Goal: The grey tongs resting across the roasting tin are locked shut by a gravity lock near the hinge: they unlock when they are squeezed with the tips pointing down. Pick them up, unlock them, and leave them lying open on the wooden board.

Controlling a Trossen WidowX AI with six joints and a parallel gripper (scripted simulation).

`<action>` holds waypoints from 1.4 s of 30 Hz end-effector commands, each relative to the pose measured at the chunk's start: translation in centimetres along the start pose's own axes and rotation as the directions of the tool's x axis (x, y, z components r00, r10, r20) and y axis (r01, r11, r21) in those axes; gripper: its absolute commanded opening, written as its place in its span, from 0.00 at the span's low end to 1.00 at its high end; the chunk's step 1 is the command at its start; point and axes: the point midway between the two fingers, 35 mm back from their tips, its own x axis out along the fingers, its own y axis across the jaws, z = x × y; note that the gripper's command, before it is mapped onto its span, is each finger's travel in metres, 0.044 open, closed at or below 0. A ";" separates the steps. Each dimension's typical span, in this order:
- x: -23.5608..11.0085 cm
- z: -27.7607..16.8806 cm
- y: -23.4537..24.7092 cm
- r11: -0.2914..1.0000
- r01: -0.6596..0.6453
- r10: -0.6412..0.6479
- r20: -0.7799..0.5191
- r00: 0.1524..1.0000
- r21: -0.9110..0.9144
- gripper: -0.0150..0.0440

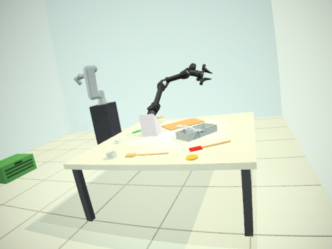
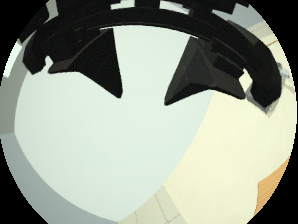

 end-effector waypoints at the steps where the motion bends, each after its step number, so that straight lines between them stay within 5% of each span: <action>1: 2.7 -5.1 4.1 0.963 -0.112 0.141 -0.104 0.985 0.243 0.69; 9: 5.8 -14.3 14.7 0.687 -0.175 0.466 -0.243 0.851 0.705 0.69; 16: 5.2 -20.8 25.3 0.341 0.009 0.735 -0.273 0.621 0.940 0.69; 23: 1.7 -25.1 36.0 0.080 0.362 0.929 -0.201 0.310 0.929 0.69; 30: -3.8 -27.0 45.0 0.045 0.709 0.999 -0.039 -0.024 0.704 0.69; 42: -4.9 -27.7 46.1 0.055 0.736 0.998 -0.020 -0.056 0.675 0.69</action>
